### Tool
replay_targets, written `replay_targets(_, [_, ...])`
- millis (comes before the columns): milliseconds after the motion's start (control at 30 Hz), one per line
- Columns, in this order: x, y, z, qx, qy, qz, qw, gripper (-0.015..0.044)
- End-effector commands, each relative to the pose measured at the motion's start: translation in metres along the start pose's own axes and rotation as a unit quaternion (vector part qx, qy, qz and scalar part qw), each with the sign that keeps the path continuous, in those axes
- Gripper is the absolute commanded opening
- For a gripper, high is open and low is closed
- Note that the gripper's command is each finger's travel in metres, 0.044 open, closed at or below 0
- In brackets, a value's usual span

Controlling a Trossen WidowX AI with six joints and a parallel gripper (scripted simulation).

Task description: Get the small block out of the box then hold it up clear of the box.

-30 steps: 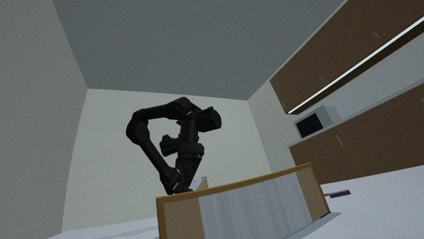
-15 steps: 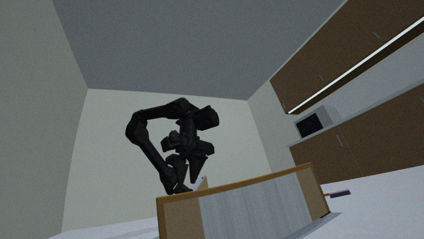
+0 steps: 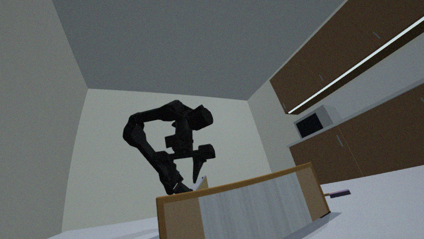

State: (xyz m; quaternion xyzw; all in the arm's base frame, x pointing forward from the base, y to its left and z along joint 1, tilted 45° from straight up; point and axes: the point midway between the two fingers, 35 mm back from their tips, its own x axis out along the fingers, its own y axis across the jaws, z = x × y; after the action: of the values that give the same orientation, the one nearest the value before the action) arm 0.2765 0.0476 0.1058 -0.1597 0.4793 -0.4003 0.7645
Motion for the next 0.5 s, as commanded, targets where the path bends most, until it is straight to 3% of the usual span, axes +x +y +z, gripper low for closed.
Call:
replay_targets(0, [-0.006,-0.017,0.001,-0.357,-0.041,0.027,0.933,0.0285])
replay_targets(467, [-0.007,-0.028,0.0,-0.622,-0.078,0.02,0.779,0.0285])
